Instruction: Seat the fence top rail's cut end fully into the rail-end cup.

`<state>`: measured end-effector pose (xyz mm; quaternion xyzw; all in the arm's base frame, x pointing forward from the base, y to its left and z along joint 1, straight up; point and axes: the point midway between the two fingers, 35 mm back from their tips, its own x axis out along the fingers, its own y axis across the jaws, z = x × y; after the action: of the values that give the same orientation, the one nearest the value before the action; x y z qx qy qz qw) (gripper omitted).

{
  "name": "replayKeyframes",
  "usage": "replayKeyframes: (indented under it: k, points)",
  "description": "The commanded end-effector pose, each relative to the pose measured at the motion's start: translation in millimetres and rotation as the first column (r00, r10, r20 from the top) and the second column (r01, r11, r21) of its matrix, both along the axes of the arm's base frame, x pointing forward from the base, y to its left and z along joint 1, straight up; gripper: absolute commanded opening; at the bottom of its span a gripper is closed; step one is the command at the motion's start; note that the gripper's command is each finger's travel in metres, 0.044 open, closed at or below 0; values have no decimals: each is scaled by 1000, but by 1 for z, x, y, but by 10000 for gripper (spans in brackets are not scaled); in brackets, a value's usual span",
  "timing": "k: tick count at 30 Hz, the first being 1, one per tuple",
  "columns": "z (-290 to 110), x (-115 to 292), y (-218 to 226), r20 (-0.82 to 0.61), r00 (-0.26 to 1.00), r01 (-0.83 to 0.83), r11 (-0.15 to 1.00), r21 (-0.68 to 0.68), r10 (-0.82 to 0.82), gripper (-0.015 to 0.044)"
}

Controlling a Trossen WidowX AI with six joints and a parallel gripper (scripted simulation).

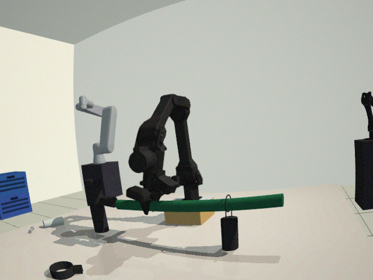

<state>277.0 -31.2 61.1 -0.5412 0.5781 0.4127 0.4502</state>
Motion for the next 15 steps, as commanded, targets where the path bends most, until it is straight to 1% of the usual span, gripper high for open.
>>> replayKeyframes:
  k: [1, 15]
  points:
    - [-1, 0, 0, -1, 1000, 1, 1000, 3, -1, 0]
    - [3, 1, 0, -1, 1000, 1, 1000, 3, -1, 0]
